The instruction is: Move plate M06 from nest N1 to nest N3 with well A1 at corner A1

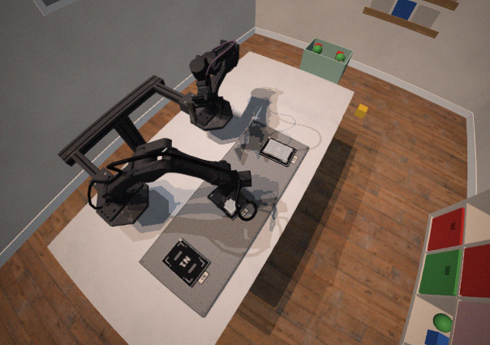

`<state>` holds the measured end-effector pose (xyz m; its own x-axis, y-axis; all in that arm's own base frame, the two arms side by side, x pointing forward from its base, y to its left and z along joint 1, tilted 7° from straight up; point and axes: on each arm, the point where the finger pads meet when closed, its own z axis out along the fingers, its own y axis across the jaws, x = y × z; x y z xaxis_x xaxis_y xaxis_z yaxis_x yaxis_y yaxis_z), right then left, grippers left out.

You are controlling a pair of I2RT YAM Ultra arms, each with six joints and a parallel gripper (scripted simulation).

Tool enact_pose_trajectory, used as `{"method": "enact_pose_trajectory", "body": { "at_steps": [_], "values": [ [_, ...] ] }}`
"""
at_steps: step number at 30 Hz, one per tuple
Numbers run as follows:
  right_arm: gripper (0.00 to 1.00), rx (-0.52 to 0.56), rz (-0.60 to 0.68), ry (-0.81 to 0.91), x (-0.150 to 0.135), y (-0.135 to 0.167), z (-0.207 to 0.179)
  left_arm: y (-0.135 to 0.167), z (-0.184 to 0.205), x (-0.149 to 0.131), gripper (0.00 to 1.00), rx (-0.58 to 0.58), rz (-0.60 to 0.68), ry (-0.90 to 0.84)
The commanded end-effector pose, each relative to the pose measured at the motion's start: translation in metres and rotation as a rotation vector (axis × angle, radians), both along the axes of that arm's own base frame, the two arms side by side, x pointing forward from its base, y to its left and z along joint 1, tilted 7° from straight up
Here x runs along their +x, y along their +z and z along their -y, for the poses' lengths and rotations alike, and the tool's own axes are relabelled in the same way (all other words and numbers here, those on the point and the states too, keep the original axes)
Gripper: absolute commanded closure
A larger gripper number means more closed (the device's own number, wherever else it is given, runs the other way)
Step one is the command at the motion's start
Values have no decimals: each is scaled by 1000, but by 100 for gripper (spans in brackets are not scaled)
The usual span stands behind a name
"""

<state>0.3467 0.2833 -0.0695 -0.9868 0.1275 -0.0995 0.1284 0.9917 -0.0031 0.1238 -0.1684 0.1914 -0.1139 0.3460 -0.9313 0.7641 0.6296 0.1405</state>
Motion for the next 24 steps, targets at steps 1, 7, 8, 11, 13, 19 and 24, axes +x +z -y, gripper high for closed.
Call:
{"method": "enact_pose_trajectory", "body": {
  "at_steps": [1, 7, 8, 11, 13, 19, 24],
  "values": [
    [18, 21, 42, 5, 3, 18, -7, 14, -4, -1, 0, -37, 8, 5],
    [18, 20, 41, 5, 3, 18, -6, 14, -4, -1, 0, -37, 8, 5],
    [18, 20, 41, 5, 3, 18, -6, 14, -4, -1, 0, -37, 8, 5],
    [18, 24, 32, 3, 5, 16, -6, 14, -4, -1, 0, -37, 8, 5],
    [18, 24, 32, 3, 5, 16, -6, 14, -4, -1, 0, -37, 8, 5],
    [18, 28, 24, 6, 5, -2, -3, 14, -4, -1, 0, -37, 8, 5],
    [18, 14, 11, 3, 3, -15, 2, 14, -4, -1, 0, -37, 8, 5]
  ]
}}
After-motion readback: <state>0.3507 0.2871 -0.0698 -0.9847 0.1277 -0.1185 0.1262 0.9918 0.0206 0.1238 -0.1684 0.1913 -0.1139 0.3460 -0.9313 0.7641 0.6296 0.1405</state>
